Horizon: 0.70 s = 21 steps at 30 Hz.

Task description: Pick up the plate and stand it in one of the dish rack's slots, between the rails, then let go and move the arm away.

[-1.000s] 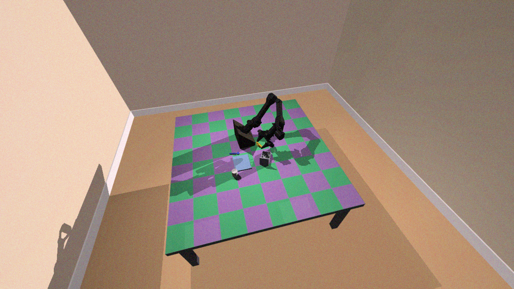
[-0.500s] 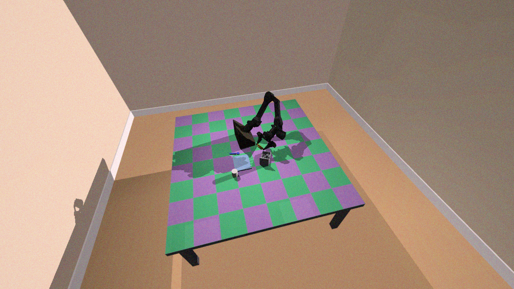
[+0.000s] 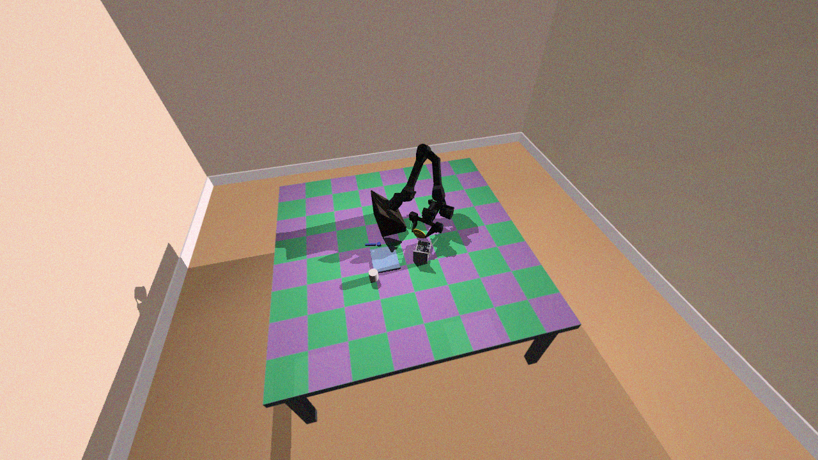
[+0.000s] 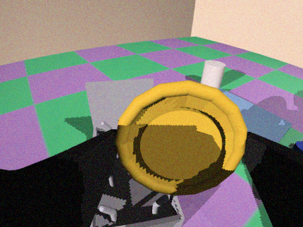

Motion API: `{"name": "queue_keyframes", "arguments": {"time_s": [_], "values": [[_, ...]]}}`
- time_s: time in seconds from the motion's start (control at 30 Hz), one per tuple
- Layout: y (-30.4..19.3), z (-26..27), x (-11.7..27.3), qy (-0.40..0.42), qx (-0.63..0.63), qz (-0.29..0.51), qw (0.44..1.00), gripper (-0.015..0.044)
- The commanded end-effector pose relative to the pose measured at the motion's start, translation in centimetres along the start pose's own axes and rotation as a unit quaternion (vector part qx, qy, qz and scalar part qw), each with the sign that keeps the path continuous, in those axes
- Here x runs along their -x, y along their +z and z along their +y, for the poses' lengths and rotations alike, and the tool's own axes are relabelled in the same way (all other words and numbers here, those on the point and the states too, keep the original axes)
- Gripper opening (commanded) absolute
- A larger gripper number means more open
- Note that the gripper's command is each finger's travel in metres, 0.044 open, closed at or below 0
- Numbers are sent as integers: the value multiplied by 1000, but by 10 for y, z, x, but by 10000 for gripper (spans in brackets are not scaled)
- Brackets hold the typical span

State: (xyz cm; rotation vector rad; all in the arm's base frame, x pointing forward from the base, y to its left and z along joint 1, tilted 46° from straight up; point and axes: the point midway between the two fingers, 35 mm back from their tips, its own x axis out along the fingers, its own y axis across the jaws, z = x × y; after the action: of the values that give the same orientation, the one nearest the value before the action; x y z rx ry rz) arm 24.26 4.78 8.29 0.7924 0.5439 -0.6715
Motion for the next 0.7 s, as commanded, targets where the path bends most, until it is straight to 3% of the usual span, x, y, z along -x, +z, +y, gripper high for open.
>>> {"name": "queue_keyframes", "arguments": {"time_s": [0.0,0.43,0.67], "values": [[1,2,6,35,2,-31,999,0],[1,7,28,139,-19,-110,984,0],[1,7,29,144,-21,-113,983,0]]}}
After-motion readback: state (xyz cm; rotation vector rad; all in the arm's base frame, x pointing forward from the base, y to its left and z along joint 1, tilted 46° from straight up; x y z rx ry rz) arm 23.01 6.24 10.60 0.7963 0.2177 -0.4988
